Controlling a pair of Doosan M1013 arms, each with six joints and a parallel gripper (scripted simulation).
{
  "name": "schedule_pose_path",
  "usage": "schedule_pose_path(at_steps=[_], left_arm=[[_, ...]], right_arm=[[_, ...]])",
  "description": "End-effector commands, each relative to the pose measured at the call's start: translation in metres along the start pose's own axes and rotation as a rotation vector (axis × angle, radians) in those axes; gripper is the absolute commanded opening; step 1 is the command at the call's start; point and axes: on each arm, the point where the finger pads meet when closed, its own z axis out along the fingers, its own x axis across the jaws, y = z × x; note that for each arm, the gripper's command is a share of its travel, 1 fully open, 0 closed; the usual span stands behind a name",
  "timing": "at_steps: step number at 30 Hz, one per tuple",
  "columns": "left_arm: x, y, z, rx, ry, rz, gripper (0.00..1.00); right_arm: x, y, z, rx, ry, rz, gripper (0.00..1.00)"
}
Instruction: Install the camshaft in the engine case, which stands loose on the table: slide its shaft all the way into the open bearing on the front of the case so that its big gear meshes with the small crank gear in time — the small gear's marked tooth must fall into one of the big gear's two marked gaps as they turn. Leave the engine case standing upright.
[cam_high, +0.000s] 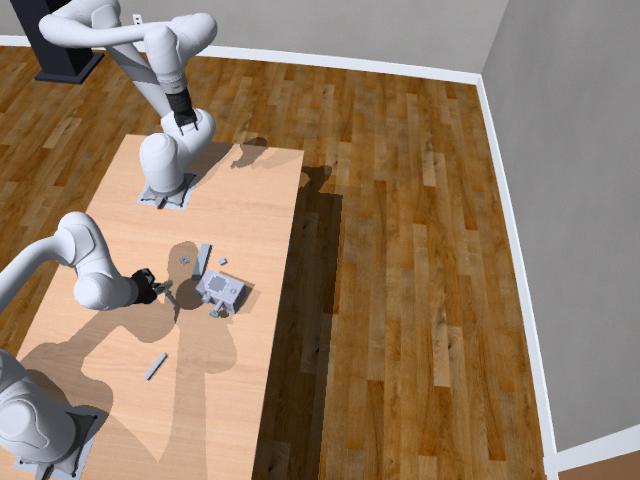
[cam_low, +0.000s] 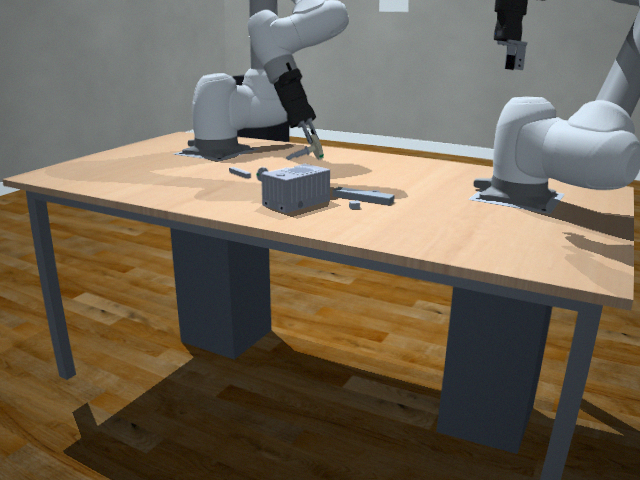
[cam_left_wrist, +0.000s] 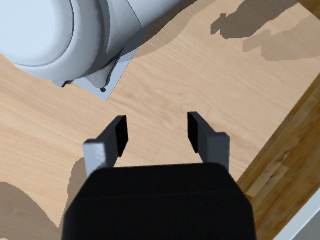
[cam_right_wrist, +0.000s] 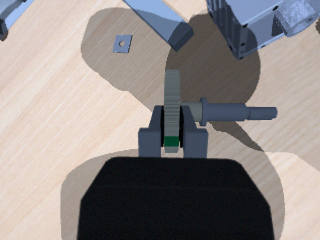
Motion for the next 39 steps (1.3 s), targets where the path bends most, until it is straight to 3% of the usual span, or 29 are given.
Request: schedule_pose_path(at_steps=[1,14,39], left_arm=[[0.0,0.0,0.0,0.0,0.001,0.0,1.0],[0.0,0.0,0.0,0.0,0.001,0.0,1.0],[0.0,0.0,0.0,0.0,0.001,0.0,1.0]], right_arm=[[0.004,-0.005,-0.003,-0.017,0.006,-0.054,0.29],[0.017,-0.007,-0.008,-0.1,0.026,-0.254,0.29],[0.055,-0.014,-0.025,-0.36,0.087,-0.904,0.29]])
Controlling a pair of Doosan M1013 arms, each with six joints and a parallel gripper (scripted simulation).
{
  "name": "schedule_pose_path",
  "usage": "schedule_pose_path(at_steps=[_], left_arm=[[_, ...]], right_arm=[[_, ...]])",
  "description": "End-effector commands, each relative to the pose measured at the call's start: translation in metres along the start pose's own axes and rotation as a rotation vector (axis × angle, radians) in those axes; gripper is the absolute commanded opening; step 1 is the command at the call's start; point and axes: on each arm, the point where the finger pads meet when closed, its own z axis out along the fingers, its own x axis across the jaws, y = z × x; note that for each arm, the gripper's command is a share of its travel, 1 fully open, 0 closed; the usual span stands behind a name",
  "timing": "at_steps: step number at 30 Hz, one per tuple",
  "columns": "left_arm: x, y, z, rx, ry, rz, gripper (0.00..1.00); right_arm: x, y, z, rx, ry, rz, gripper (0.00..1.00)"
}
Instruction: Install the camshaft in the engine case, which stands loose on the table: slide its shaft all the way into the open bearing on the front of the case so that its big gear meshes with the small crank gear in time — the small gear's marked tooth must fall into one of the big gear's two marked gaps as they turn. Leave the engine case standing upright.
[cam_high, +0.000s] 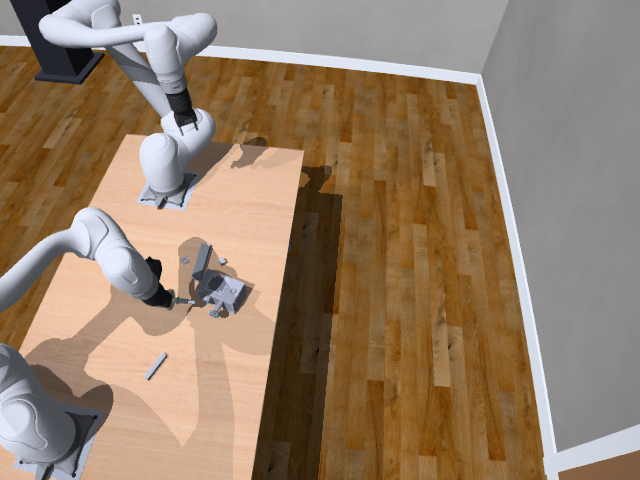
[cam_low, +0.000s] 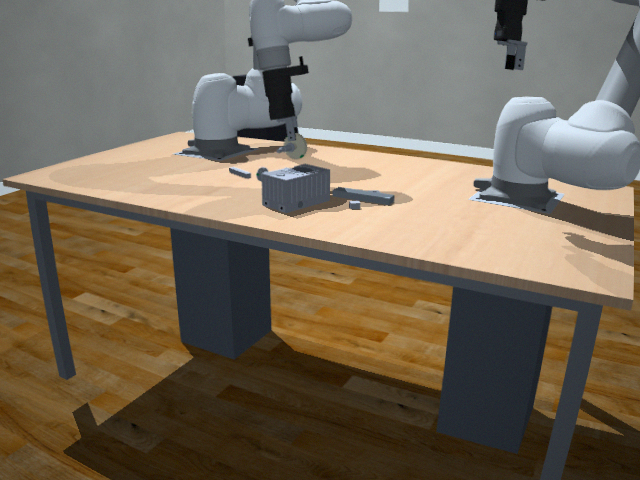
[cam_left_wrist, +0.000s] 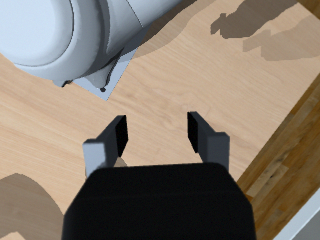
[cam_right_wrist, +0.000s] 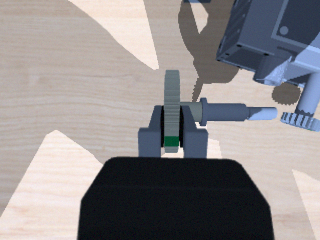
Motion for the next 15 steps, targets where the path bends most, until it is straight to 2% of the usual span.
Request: schedule_pose_path(at_steps=[1,15], left_arm=[[0.0,0.0,0.0,0.0,0.001,0.0,1.0],[0.0,0.0,0.0,0.0,0.001,0.0,1.0]], right_arm=[[0.008,0.003,-0.003,-0.056,0.013,-0.141,0.29],[0.027,0.019,-0.01,-0.207,0.049,-0.518,0.29]])
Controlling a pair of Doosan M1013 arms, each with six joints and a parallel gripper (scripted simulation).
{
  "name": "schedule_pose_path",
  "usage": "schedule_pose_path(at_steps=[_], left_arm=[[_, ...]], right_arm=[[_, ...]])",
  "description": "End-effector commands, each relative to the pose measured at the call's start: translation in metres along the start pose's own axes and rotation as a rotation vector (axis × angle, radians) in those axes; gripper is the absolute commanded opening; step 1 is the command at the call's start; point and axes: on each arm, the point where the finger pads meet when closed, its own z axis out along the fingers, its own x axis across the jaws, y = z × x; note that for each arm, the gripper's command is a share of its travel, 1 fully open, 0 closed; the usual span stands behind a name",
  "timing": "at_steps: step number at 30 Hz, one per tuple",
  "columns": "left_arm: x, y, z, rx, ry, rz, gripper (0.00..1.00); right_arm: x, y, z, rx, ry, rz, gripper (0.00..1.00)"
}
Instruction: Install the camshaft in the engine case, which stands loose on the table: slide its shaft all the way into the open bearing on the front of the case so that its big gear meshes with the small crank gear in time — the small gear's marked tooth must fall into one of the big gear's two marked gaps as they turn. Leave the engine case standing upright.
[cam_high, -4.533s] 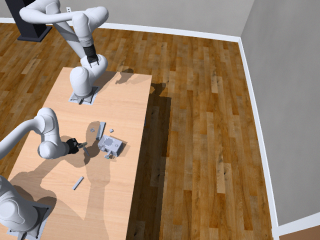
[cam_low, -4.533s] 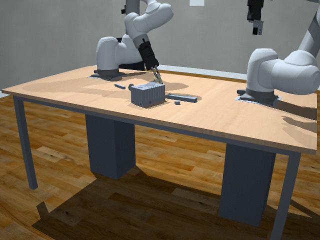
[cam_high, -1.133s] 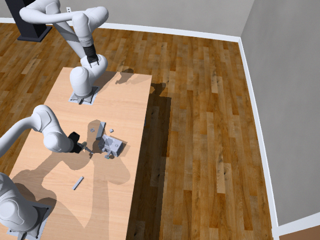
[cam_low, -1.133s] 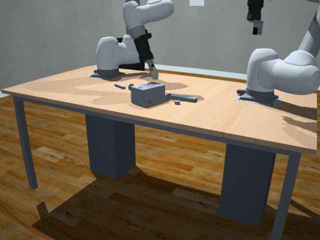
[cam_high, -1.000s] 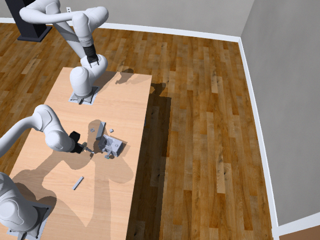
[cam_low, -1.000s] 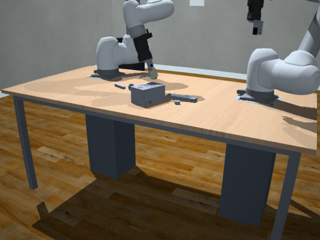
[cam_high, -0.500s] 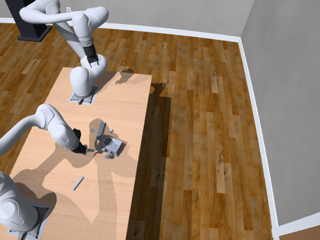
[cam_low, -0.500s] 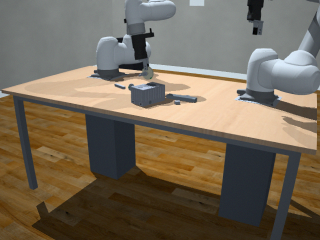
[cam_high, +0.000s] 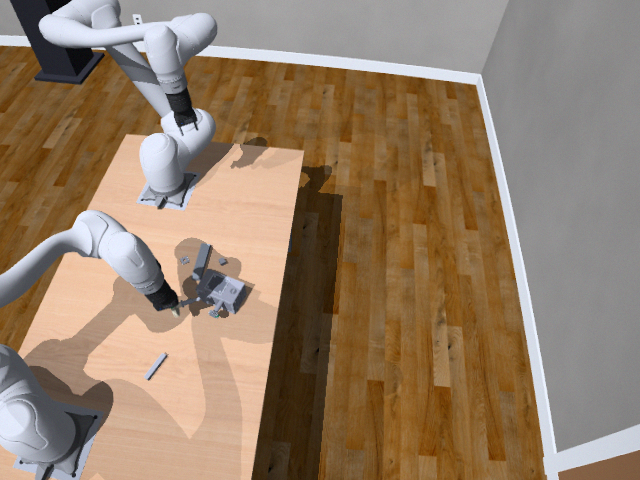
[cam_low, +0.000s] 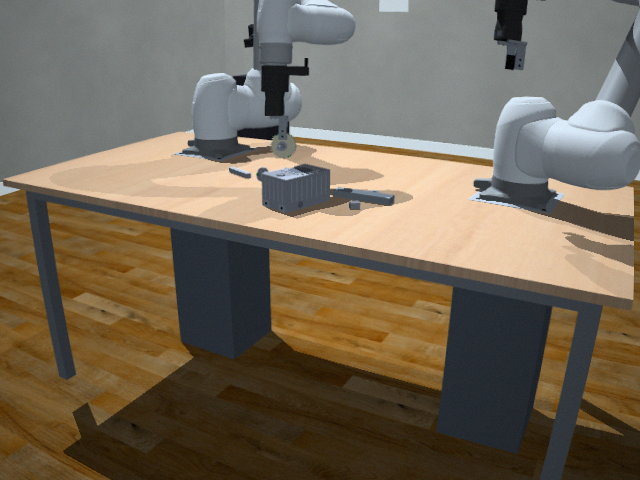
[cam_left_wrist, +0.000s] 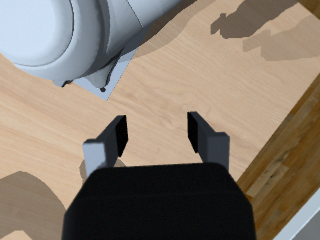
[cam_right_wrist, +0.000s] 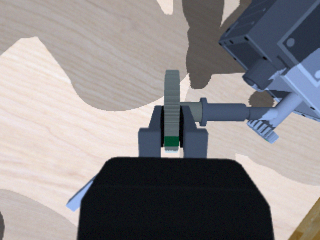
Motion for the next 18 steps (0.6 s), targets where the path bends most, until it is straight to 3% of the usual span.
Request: schedule_pose_path(at_steps=[1,18], left_arm=[[0.0,0.0,0.0,0.0,0.001,0.0,1.0],[0.0,0.0,0.0,0.0,0.001,0.0,1.0]], right_arm=[[0.005,0.006,-0.003,-0.055,0.014,-0.138,0.29],[0.015,0.031,-0.005,-0.216,0.05,-0.537,0.29]])
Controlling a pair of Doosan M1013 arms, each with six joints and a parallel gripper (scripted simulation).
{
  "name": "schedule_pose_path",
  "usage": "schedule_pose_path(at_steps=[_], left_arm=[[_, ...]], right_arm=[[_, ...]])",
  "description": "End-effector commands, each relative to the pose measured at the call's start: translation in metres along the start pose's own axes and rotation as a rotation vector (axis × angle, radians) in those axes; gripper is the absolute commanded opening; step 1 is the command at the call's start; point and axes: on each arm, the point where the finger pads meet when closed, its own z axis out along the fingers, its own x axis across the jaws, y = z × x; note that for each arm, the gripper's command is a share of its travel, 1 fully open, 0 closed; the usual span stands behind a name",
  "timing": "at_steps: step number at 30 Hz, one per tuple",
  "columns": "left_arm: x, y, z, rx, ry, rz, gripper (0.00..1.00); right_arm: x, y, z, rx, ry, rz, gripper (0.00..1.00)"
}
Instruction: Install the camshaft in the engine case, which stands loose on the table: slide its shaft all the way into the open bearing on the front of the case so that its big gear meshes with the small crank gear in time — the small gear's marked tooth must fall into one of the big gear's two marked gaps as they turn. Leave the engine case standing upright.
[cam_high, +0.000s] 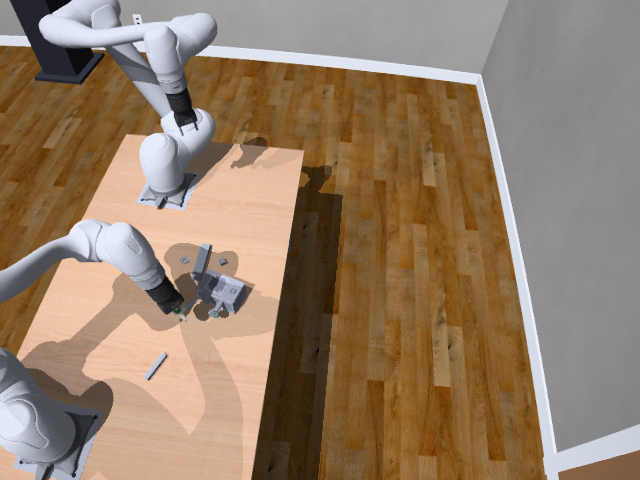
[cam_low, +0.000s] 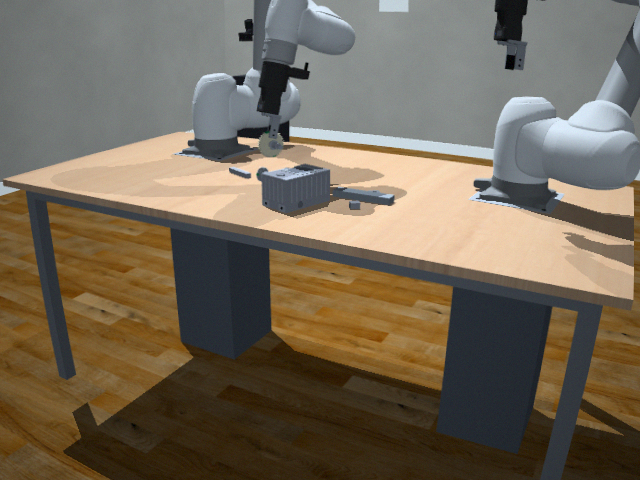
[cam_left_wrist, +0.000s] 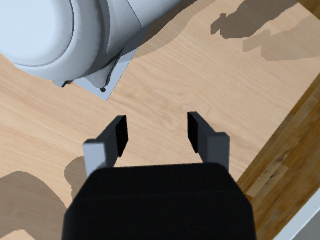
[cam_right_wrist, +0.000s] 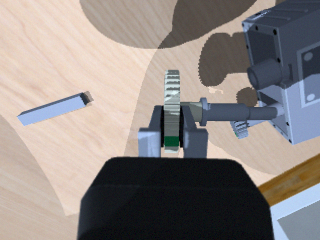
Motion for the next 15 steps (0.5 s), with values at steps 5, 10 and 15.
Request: schedule_pose_path(at_steps=[5,10,15], left_arm=[[0.0,0.0,0.0,0.0,0.001,0.0,1.0],[0.0,0.0,0.0,0.0,0.001,0.0,1.0],[0.0,0.0,0.0,0.0,0.001,0.0,1.0]], right_arm=[[-0.001,0.012,0.001,-0.077,0.016,-0.189,0.29],[-0.001,0.015,0.001,-0.098,0.023,-0.242,0.29],[0.0,0.02,0.001,-0.126,0.034,-0.315,0.29]])
